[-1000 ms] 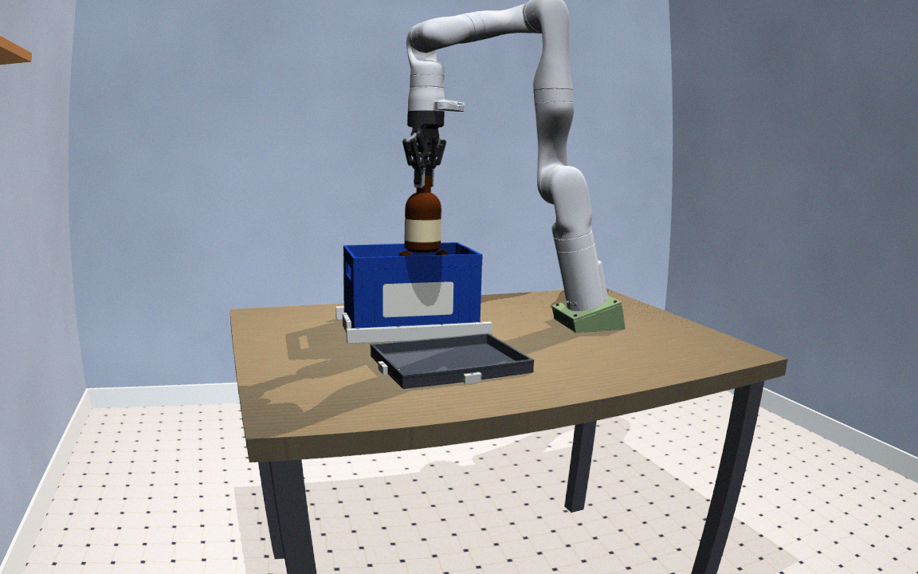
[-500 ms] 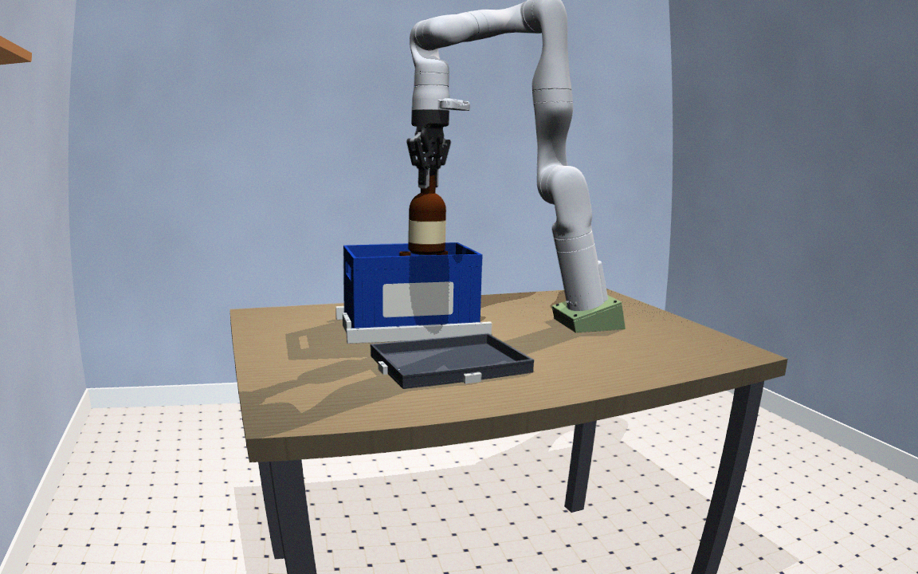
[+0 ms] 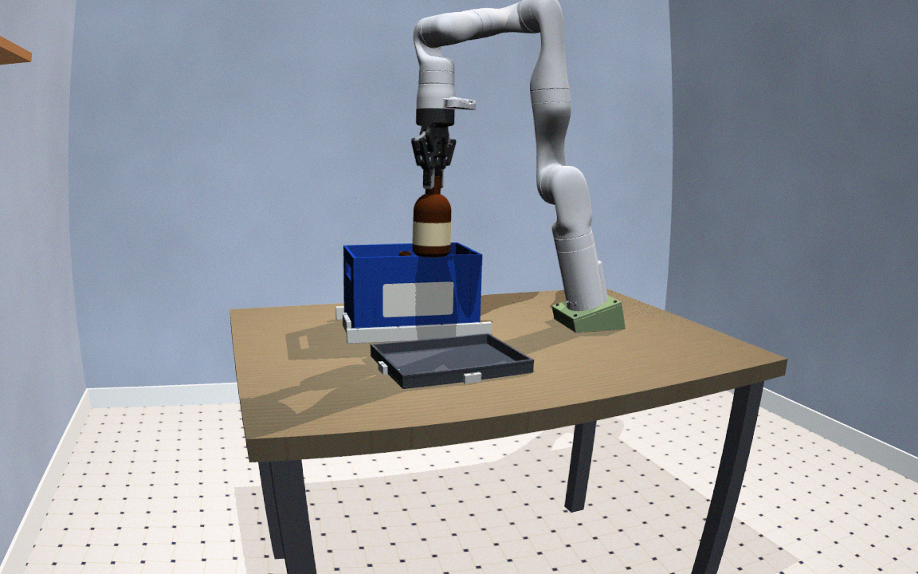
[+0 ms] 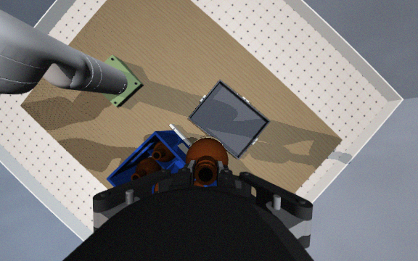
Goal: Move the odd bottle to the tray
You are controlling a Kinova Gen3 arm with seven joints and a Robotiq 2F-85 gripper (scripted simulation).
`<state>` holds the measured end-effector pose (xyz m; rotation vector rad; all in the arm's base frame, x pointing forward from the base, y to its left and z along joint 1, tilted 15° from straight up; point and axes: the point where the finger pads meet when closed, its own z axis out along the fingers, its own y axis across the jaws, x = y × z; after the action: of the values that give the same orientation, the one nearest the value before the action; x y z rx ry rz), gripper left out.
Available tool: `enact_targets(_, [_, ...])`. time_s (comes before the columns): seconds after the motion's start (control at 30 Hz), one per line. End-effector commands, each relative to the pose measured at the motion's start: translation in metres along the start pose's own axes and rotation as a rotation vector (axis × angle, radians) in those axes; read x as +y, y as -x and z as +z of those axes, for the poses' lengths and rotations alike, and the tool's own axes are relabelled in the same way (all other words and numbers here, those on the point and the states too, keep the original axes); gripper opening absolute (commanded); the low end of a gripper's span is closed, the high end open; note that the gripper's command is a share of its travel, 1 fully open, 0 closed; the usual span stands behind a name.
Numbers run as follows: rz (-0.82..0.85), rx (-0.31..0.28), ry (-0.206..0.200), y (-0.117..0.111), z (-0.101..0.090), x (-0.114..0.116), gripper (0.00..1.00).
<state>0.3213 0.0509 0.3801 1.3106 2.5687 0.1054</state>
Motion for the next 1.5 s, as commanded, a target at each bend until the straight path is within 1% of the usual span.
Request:
enact_targets(0.0, [-0.008, 0.002, 0.000, -0.006, 0.000, 0.005, 0.00])
enact_targets(0.13, [-0.008, 0.002, 0.000, -0.009, 0.000, 0.009, 0.00])
enact_targets(0.63, [-0.008, 0.002, 0.000, -0.036, 0.000, 0.032, 0.00])
enact_targets(0.7, [-0.008, 0.002, 0.000, -0.036, 0.000, 0.032, 0.00])
enact_targets(1.2, [-0.008, 0.002, 0.000, -0.058, 0.000, 0.051, 0.00])
enact_targets(1.47, [-0.008, 0.002, 0.000, -0.066, 0.000, 0.058, 0.00])
